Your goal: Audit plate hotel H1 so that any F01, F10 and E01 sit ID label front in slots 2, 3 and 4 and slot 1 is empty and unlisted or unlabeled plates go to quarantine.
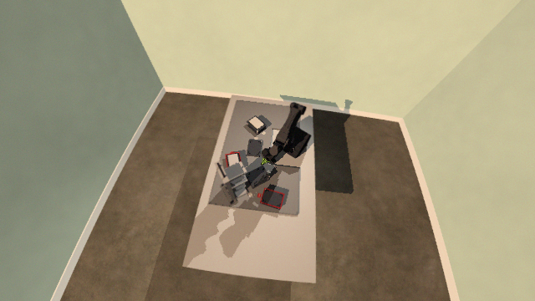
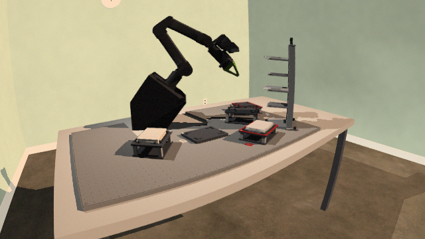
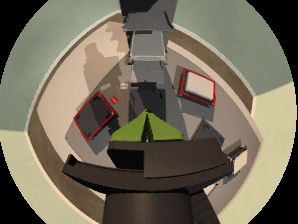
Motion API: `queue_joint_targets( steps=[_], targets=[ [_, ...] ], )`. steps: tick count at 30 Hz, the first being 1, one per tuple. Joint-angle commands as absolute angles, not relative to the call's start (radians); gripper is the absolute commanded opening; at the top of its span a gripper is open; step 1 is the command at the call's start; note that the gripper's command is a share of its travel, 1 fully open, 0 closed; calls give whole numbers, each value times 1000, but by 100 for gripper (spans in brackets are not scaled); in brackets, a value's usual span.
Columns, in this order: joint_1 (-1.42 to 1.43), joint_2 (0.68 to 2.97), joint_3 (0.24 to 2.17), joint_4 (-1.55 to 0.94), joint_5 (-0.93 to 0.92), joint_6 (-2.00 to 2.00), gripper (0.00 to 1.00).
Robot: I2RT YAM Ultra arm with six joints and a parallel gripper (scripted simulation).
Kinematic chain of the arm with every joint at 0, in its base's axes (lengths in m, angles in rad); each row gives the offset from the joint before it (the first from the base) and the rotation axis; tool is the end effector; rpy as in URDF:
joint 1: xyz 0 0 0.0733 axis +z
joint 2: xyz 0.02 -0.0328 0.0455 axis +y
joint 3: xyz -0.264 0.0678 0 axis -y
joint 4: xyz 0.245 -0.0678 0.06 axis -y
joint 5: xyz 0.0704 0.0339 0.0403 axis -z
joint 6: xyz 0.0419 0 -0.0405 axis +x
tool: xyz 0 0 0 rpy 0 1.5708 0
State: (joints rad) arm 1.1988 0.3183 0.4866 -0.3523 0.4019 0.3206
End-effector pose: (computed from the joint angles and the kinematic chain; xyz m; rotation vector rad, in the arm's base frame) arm 0.0534 0.0949 0.2815 -0.4830 1.7358 0.7544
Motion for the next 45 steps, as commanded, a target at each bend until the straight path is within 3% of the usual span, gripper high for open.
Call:
queue_joint_targets(
  steps=[1,20,21,37,38,45],
  targets=[
    [1192,289,525,-335,417,325,0],
    [1193,289,525,-335,417,325,0],
    [1201,287,534,-372,414,326,100],
    [1224,258,705,-575,436,334,100],
    [1325,266,727,-600,536,350,100],
    [1490,311,826,-708,699,387,100]
  ],
)
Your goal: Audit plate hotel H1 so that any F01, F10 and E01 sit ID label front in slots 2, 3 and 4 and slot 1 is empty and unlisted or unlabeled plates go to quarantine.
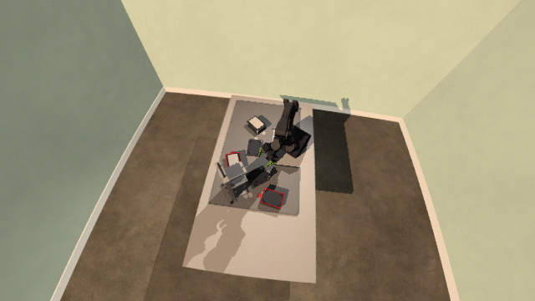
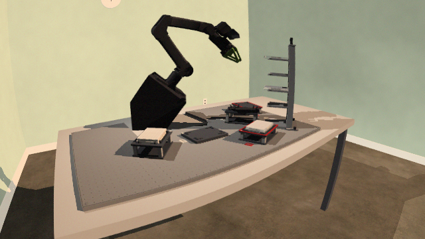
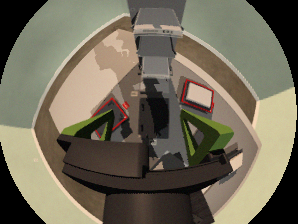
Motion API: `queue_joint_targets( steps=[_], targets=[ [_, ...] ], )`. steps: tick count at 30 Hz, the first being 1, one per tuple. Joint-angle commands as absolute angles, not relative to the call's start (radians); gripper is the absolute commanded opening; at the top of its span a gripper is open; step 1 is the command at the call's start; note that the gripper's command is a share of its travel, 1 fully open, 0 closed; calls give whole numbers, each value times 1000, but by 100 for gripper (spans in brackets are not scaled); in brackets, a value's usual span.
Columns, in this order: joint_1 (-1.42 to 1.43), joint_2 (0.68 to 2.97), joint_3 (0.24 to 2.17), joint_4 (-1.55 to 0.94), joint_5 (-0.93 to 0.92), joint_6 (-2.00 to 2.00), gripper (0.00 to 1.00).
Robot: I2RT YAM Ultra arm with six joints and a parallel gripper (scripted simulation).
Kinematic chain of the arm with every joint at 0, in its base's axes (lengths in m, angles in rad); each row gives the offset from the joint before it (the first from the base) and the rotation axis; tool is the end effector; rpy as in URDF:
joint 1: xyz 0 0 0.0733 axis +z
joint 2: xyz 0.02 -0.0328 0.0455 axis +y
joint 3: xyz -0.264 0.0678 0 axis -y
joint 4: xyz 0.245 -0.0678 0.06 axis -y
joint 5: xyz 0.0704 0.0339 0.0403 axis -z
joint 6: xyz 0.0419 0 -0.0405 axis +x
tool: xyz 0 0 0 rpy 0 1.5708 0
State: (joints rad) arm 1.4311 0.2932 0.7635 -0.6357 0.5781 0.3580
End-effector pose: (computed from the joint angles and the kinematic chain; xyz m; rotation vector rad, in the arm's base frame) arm 0.0303 0.0589 0.3420 -0.5087 1.7057 0.8188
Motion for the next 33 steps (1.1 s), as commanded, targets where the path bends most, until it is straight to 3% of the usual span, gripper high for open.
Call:
queue_joint_targets(
  steps=[1,7,11,18,23,33],
  targets=[
    [1532,315,841,-727,740,397,100],
    [1985,384,971,-978,1177,622,100],
    [2076,422,1021,-1090,1259,727,100],
    [2036,444,1104,-1101,1223,675,100],
    [2116,441,1147,-1085,1325,616,100],
    [2049,430,1118,-1104,1247,646,100]
  ],
)
